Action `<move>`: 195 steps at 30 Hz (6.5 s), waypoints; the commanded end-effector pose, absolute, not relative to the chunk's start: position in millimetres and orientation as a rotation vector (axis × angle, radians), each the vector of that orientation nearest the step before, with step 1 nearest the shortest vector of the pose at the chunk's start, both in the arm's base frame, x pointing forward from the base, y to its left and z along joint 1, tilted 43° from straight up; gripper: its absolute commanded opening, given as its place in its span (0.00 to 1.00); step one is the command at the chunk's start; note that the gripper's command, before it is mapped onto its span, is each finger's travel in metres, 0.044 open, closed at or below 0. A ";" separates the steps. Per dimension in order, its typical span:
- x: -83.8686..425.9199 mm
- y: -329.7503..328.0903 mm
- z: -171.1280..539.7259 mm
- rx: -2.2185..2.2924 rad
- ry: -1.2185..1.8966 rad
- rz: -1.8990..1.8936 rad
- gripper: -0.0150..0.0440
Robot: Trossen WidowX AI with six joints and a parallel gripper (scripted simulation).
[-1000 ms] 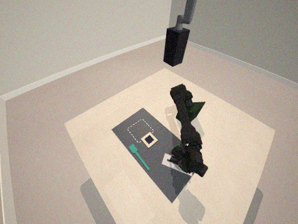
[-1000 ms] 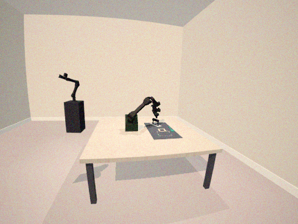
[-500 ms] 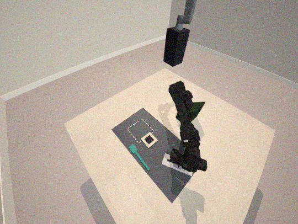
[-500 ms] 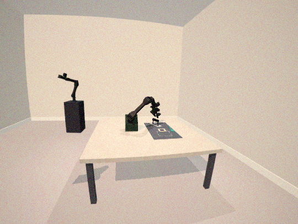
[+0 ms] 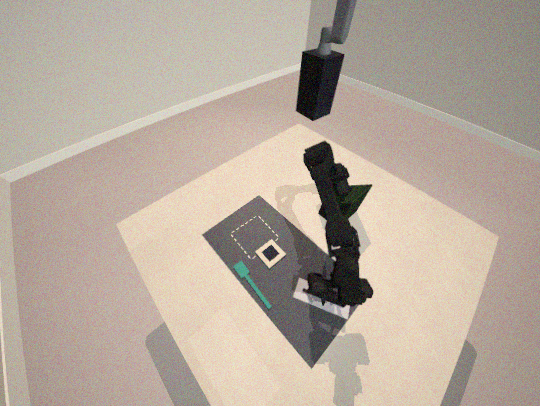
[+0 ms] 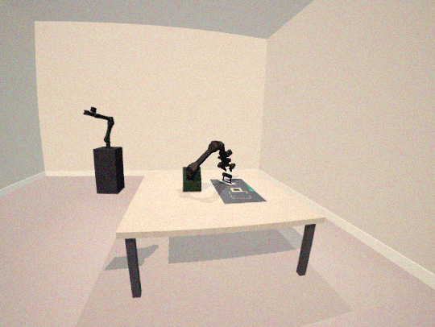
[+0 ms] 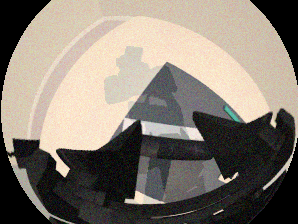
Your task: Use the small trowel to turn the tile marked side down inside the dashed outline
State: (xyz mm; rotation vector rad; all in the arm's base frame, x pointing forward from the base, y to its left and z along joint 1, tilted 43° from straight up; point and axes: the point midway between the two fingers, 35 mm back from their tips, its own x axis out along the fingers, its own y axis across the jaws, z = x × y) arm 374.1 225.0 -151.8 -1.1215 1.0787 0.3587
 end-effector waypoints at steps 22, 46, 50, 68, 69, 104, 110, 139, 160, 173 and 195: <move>349.4 201.3 -137.2 -1.771 0.763 0.753 0.76; 335.0 160.6 -128.1 -2.343 0.475 0.906 0.76; 336.9 160.6 -129.6 -2.342 0.475 0.906 0.76; 358.4 158.3 -149.0 -2.343 0.475 0.905 0.76; 359.6 158.1 -150.1 -2.343 0.475 0.905 0.76; 378.1 153.4 -169.1 -2.344 0.475 0.903 0.37; 378.1 153.4 -169.1 -2.344 0.475 0.903 0.30; 389.2 166.3 -102.6 -2.271 0.557 0.714 0.25; 405.0 113.3 -66.7 -2.124 0.677 0.396 0.25; 404.9 98.7 -81.7 -2.124 0.678 0.397 0.25; 404.5 76.0 -86.3 -2.126 0.678 0.397 0.25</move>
